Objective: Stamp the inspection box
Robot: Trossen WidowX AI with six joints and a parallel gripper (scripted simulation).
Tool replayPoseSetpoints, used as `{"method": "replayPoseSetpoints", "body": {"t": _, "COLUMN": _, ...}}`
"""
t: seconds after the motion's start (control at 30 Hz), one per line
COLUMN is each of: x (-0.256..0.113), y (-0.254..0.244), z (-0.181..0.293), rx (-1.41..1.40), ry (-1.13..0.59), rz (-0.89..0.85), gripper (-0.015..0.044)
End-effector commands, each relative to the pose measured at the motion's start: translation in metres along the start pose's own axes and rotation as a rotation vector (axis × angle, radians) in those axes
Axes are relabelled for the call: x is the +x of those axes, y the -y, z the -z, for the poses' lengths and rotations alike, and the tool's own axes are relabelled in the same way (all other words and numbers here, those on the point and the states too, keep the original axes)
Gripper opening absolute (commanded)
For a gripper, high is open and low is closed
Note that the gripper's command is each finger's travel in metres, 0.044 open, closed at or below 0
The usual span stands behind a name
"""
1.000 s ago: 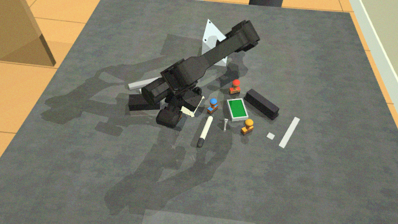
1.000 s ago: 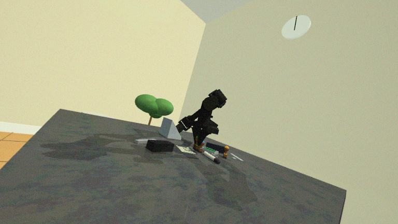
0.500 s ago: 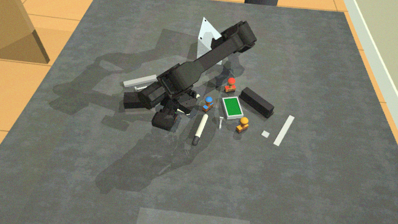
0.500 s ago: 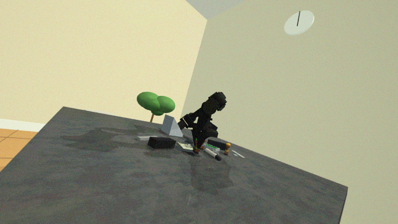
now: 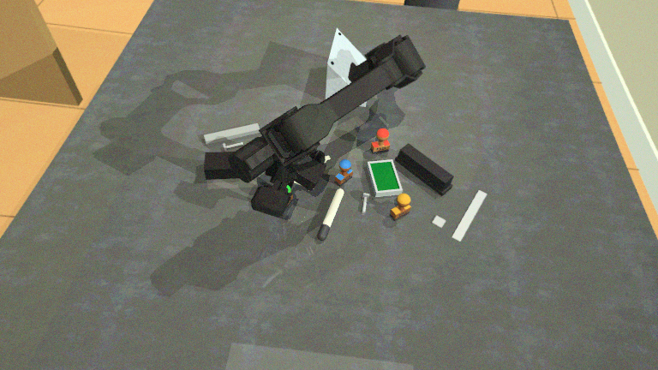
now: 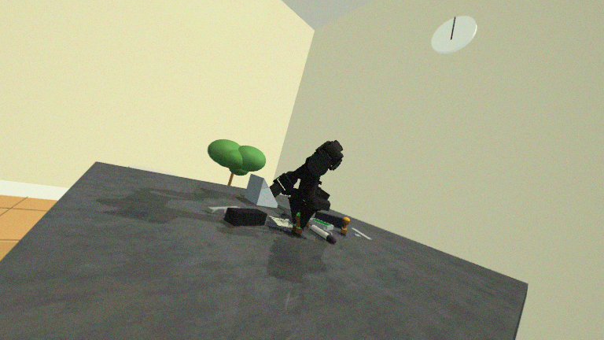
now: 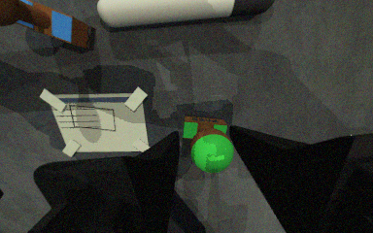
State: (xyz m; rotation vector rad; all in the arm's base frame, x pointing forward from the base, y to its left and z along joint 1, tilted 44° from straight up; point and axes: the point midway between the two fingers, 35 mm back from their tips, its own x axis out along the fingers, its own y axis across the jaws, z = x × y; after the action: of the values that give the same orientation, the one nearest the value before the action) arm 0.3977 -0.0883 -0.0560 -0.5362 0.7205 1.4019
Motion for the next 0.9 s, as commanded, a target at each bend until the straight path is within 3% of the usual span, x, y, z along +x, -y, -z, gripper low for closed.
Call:
{"method": "replayPoseSetpoints", "body": {"t": 0.0, "x": -0.003, "y": 0.001, "z": 0.0, "rx": 0.001, "ry": -0.001, "rz": 0.003, "gripper": 0.0269}}
{"method": "replayPoseSetpoints", "body": {"t": 0.27, "x": -0.116, "y": -0.003, "z": -0.001, "rx": 0.114, "ry": -0.01, "rz": 0.067, "gripper": 0.0269}}
{"method": "replayPoseSetpoints", "body": {"t": 0.87, "x": -0.118, "y": -0.003, "z": -0.001, "rx": 0.117, "ry": -0.01, "rz": 0.069, "gripper": 0.0269}}
